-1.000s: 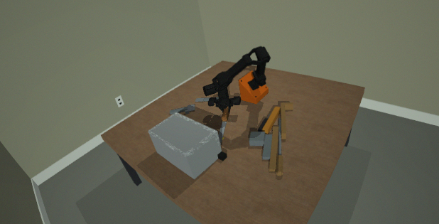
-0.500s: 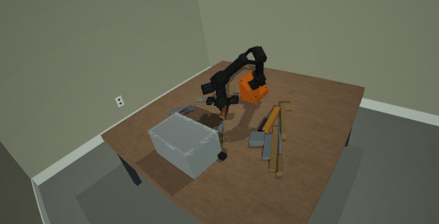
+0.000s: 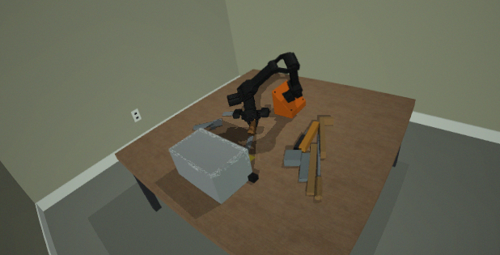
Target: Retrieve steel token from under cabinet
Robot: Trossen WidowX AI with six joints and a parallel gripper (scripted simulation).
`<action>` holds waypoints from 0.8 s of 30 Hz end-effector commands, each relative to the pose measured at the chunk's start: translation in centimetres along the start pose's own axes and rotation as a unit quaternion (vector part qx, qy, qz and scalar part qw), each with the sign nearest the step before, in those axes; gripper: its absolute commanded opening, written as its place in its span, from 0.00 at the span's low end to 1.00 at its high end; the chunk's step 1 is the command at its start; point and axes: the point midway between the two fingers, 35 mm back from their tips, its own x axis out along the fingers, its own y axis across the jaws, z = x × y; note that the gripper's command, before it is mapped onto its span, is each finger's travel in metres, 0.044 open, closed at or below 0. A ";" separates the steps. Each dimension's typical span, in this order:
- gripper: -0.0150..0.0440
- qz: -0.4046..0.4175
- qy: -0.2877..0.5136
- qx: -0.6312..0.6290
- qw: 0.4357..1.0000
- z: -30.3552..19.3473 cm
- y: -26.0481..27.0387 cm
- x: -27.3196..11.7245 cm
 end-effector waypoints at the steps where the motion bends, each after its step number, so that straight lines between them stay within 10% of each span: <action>1: 0.25 -0.004 -0.001 0.000 1.000 -0.2 -0.6 -0.2; 24: 0.25 -0.005 -0.001 0.000 1.000 -1.9 -2.8 -0.3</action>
